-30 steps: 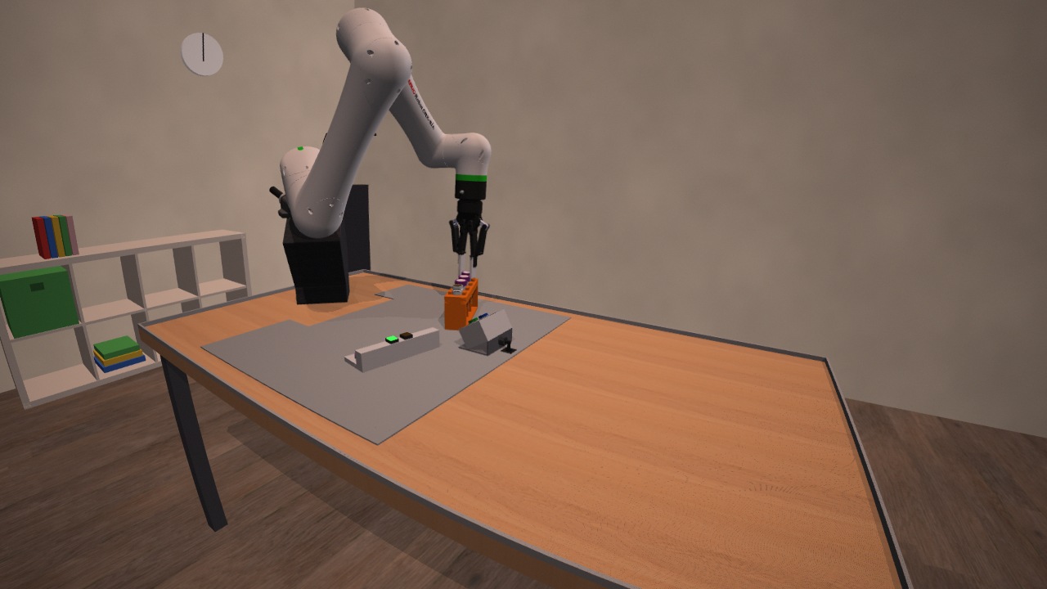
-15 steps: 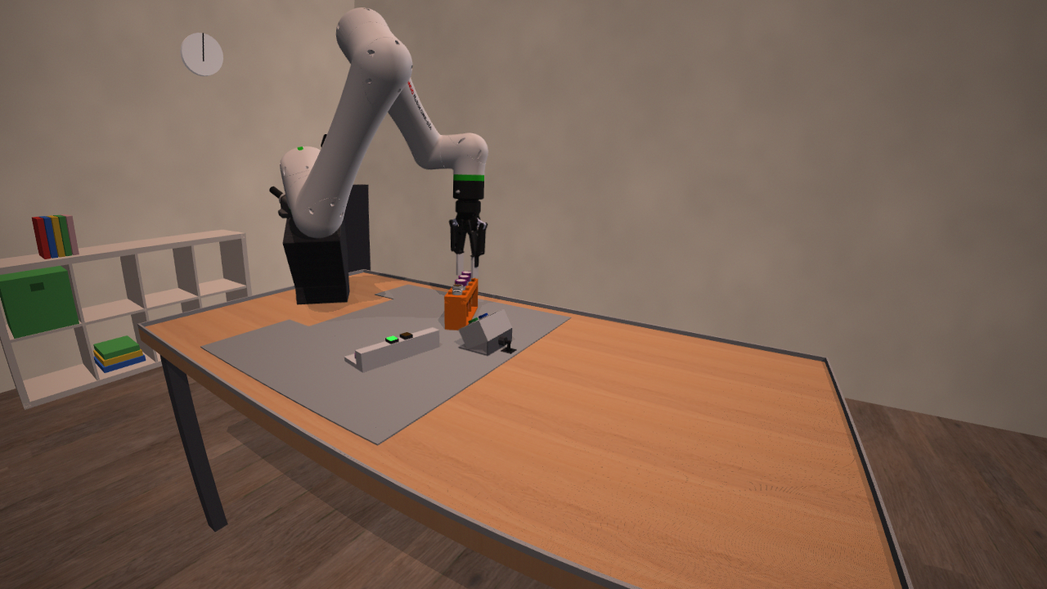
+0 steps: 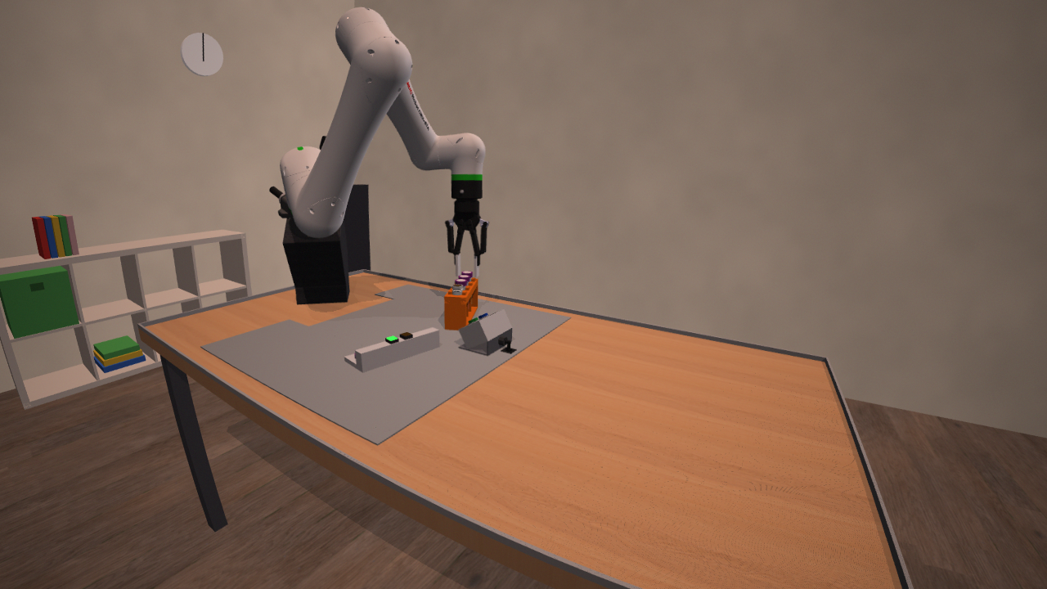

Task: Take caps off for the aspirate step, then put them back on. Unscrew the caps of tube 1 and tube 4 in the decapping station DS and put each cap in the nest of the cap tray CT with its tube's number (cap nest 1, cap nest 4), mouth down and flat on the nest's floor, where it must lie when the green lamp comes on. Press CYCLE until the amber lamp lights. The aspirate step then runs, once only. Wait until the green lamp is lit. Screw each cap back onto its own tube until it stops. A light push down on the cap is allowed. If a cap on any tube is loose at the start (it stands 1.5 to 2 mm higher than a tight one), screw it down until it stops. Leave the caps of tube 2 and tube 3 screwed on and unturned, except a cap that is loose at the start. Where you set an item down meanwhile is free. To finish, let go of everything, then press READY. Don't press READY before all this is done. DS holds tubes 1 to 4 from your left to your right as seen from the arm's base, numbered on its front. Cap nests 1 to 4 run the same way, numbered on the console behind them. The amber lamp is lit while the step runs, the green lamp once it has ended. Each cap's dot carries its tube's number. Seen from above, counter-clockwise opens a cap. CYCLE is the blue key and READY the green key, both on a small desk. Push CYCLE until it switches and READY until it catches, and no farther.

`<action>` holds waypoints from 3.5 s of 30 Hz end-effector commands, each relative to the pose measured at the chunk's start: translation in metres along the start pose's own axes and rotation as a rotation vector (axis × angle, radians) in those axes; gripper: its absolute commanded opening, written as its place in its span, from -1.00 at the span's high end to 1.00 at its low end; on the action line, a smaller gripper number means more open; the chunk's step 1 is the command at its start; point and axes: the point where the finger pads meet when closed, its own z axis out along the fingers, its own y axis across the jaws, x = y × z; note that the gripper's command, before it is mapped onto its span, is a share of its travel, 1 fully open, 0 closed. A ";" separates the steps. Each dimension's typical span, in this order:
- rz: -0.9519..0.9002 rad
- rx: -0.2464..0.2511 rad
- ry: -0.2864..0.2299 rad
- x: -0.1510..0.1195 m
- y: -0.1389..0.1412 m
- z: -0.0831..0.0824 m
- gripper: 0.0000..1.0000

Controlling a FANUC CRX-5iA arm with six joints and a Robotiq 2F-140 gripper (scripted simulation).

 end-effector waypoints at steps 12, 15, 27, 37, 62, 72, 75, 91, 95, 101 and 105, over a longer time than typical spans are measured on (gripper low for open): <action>-0.658 -0.022 -0.016 0.000 0.000 0.000 0.31; -0.658 -0.022 -0.016 0.000 0.000 0.000 0.31; -0.658 -0.022 -0.016 0.000 0.000 0.000 1.00; -0.458 -0.023 -0.014 0.000 0.000 0.000 1.00; 0.389 -0.026 -0.003 0.000 0.000 0.001 1.00; 0.389 -0.026 -0.003 0.000 0.000 0.001 0.31; 0.389 -0.026 -0.003 0.000 0.000 0.001 0.31; -0.194 -0.024 -0.011 0.000 0.000 0.000 0.31; -0.361 -0.023 -0.013 0.000 0.000 0.000 0.31; -0.422 -0.023 -0.013 0.000 0.000 0.000 0.31; -0.422 -0.023 -0.013 0.000 0.000 0.000 1.00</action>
